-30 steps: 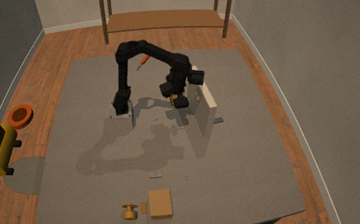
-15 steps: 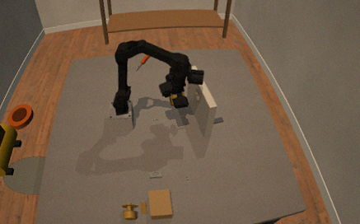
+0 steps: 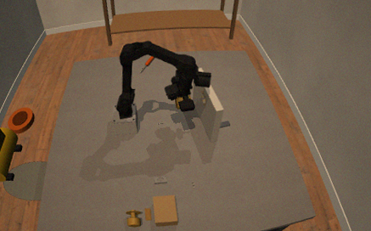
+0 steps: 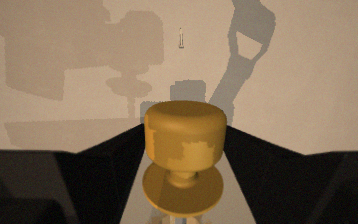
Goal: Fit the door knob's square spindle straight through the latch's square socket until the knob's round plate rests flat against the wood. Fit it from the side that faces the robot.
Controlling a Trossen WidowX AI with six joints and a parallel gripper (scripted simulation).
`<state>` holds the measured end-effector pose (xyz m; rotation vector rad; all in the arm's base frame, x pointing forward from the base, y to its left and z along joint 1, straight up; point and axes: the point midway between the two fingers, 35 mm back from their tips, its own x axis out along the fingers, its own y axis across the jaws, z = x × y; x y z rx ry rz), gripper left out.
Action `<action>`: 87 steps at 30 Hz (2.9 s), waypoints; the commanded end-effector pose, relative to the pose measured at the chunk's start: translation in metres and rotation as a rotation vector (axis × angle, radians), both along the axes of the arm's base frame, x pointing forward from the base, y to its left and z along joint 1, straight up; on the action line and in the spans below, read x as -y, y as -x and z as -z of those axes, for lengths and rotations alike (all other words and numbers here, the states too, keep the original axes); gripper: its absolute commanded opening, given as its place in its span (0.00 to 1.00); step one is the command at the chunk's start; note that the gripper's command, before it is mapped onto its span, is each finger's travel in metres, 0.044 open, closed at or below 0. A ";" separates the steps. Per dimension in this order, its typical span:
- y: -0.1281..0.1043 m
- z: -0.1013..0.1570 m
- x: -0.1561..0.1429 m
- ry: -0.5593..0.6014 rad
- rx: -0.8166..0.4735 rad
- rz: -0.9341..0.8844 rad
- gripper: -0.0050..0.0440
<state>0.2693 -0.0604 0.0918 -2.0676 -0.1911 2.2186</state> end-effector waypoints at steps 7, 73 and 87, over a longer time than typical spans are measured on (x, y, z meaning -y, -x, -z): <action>-0.005 -0.003 0.001 0.004 0.020 0.003 0.10; -0.033 -0.004 0.002 0.006 0.024 0.003 0.10; -0.043 -0.004 0.002 0.006 0.024 0.003 0.10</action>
